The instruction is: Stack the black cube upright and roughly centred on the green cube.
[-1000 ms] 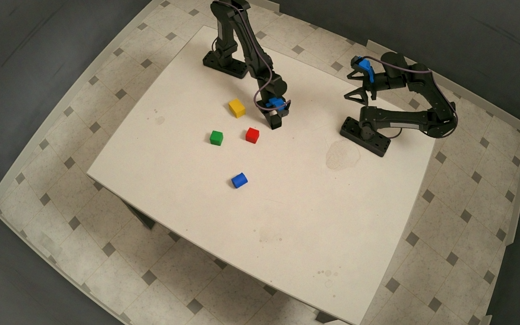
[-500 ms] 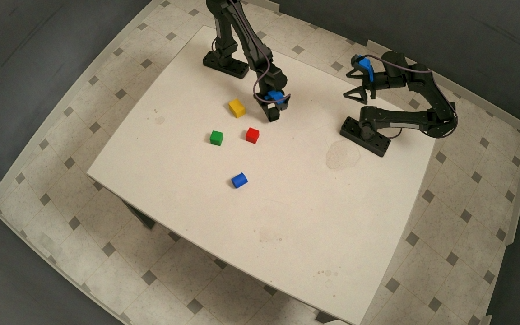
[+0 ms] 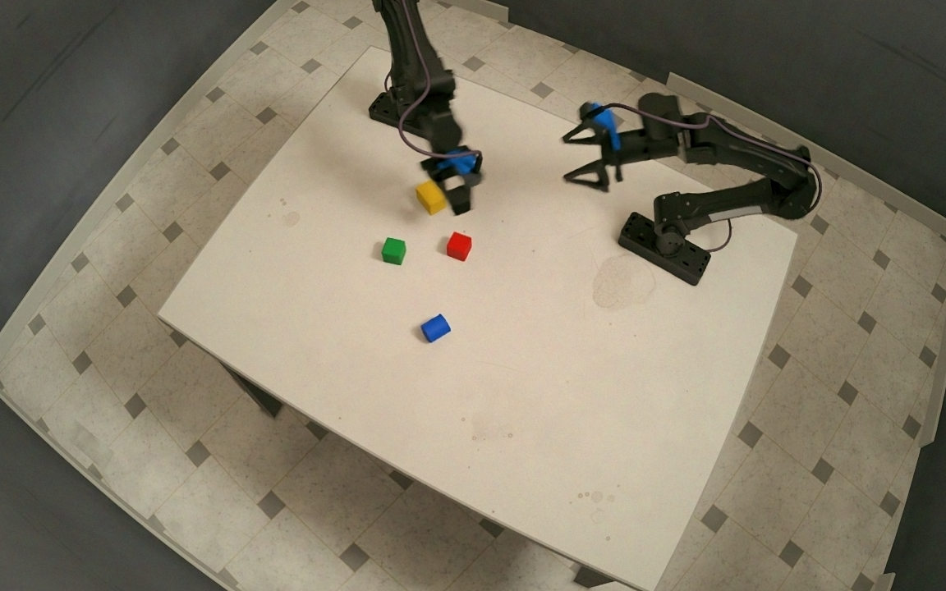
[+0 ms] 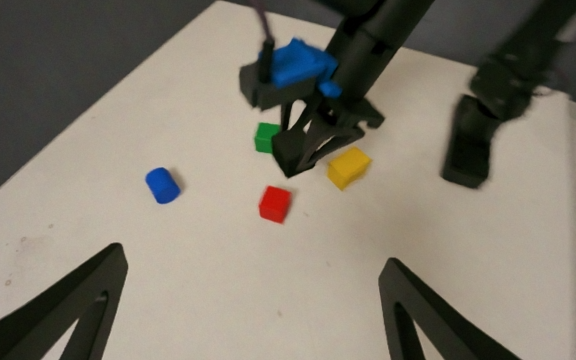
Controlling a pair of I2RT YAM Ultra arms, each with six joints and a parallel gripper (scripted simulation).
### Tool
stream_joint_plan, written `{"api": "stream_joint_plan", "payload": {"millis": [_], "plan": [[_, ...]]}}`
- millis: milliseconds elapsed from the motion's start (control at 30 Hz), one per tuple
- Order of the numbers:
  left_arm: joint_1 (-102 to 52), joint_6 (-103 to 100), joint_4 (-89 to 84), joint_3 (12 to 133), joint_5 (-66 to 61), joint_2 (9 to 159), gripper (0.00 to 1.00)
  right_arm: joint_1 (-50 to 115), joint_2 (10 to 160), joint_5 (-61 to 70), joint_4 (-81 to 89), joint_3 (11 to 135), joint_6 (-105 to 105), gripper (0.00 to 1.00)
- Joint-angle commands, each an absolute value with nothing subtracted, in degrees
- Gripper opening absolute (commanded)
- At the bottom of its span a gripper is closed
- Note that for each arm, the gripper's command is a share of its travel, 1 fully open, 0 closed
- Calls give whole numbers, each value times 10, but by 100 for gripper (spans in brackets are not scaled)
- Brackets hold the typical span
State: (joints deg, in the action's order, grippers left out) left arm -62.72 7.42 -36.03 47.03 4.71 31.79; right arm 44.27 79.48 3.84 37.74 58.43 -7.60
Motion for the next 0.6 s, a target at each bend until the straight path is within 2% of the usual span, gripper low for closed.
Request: {"api": "stream_joint_plan", "payload": {"millis": [0,233,567], "plan": [[-598,80,-231,440,40,350,100,366,795,99,415,608,-179,35],[-571,79,-169,404,27,393,100,225,840,153,439,651,-280,35],[-569,79,-162,401,19,396,100,163,879,171,446,690,-314,35]]}}
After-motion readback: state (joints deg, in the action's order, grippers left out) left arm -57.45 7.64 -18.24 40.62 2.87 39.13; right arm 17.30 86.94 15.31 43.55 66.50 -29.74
